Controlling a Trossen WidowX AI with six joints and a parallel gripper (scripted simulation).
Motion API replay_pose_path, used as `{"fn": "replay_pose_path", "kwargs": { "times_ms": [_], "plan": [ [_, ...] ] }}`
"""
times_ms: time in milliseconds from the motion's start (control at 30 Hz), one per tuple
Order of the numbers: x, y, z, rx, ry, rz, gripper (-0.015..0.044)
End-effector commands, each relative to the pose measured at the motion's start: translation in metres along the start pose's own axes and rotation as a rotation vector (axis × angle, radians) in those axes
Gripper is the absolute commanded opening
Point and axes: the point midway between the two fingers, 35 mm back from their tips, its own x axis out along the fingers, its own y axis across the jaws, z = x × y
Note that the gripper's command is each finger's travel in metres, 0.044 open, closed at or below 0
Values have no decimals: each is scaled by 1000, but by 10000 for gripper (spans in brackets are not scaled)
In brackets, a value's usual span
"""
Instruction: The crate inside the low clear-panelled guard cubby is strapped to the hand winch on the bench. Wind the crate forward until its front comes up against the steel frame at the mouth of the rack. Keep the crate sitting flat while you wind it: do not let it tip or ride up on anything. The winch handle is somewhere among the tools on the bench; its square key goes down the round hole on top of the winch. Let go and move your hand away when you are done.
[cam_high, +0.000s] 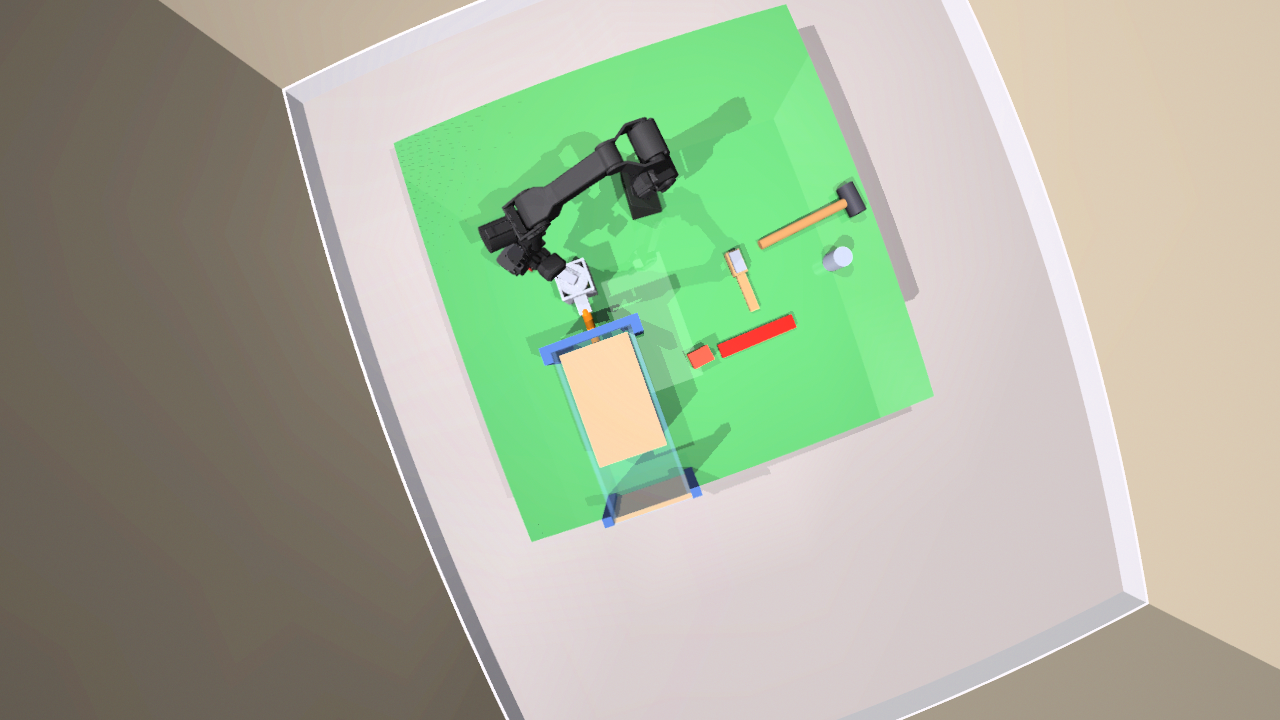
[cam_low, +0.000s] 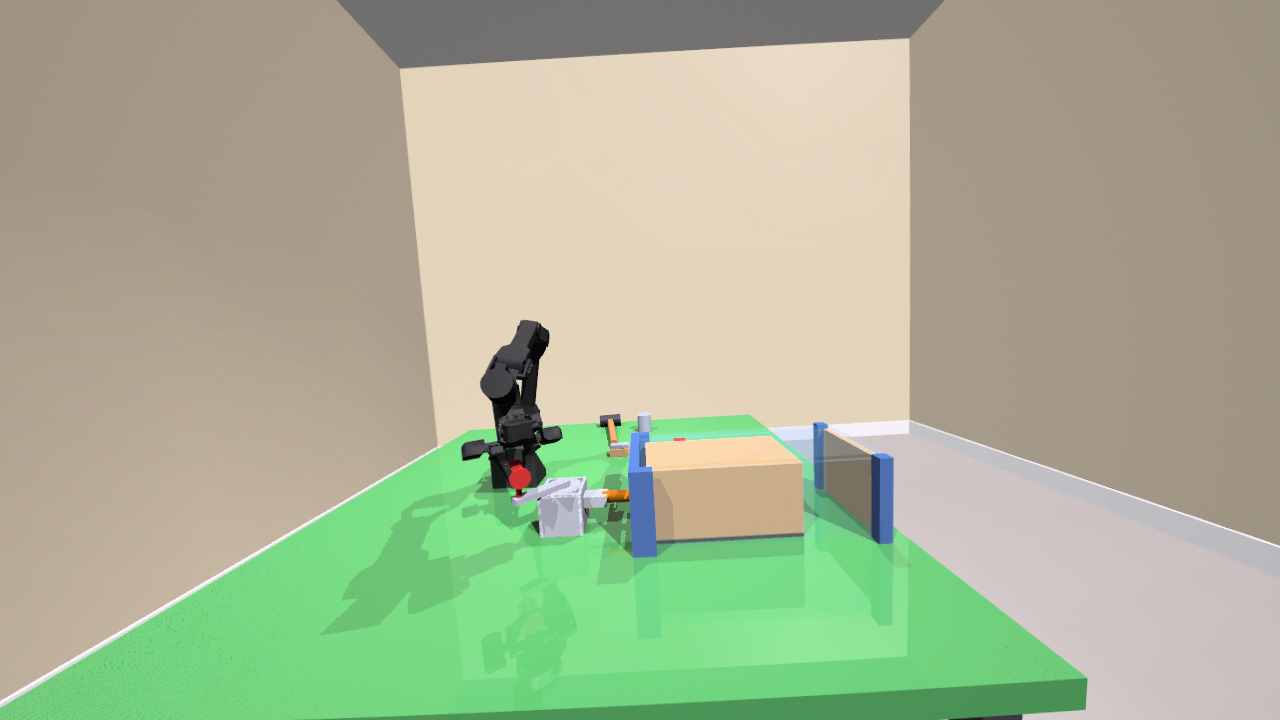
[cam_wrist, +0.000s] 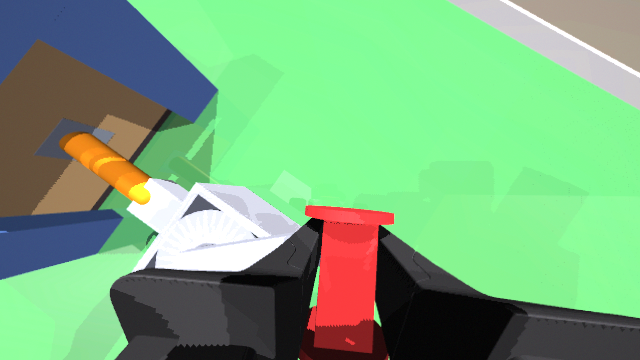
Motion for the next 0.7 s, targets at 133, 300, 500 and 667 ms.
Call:
{"fn": "replay_pose_path", "kwargs": {
  "times_ms": [133,300,500,667],
  "plan": [
    [8,16,22,-34,-31,14,0],
    [10,20,27,-34,-32,15,0],
    [12,25,33,-35,-32,15,0],
    [14,30,37,-35,-32,16,0]
  ]
}}
